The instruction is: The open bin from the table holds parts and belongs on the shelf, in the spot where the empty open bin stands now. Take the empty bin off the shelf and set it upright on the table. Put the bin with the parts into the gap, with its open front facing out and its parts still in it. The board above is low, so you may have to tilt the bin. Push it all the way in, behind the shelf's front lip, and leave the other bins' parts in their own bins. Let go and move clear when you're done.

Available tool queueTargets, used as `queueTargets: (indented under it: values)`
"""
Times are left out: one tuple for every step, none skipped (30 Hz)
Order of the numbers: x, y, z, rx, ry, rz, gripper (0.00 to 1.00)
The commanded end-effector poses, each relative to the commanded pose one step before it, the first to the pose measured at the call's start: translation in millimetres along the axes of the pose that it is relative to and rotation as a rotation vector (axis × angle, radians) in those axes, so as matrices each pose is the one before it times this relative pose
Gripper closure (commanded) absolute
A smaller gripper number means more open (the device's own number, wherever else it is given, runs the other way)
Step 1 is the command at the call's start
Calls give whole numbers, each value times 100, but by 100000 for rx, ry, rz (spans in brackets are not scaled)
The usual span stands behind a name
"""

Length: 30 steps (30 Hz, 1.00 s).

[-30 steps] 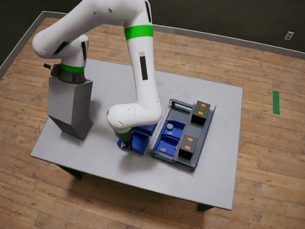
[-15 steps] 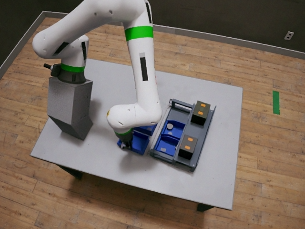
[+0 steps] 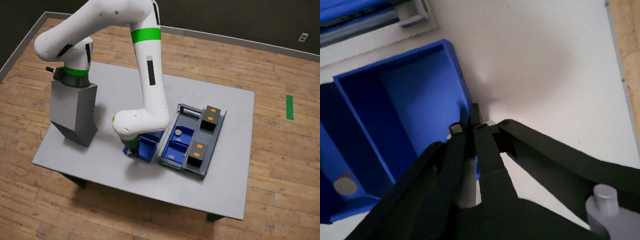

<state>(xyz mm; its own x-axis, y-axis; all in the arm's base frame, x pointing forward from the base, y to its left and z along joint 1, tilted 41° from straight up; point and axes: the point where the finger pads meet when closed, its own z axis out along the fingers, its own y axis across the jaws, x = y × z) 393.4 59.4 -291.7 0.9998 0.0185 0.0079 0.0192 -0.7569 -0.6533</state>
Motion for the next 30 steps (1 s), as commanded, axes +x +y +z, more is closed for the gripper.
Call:
queueTargets:
  values:
    - [55,42,95,-83,102,-38,90]
    - [1,0,69,0,0,0,90]
    - [1,0,65,0,0,0,90]
    - [0,0,58,0,0,0,90]
    - [0,0,0,0,0,0,90]
    - [0,0,0,0,0,0,90]
    - [0,0,48,0,0,0,90]
    - [0,0,37,0,0,0,90]
    - [0,0,26,0,0,0,90]
    - [0,0,15,0,0,0,90]
    - [0,0,6,0,0,0,90]
    - [0,0,1,0,0,0,90]
    - [0,0,0,0,0,0,90]
    - [0,0,0,0,0,0,90]
    - [0,0,0,0,0,0,90]
    - [0,0,0,0,0,0,90]
    - [0,0,0,0,0,0,90]
    - [0,0,0,0,0,0,90]
    - [0,0,0,0,0,0,90]
    - [0,0,0,0,0,0,90]
    - [0,0,0,0,0,0,90]
    - [0,0,0,0,0,0,90]
    - [0,0,0,0,0,0,90]
    - [0,0,0,0,0,0,76]
    - [0,0,0,0,0,0,76]
    - [0,0,0,0,0,0,76]
    - [0,0,0,0,0,0,76]
    - [0,0,0,0,0,0,76]
    - [0,0,0,0,0,0,76]
    - [0,0,0,0,0,0,76]
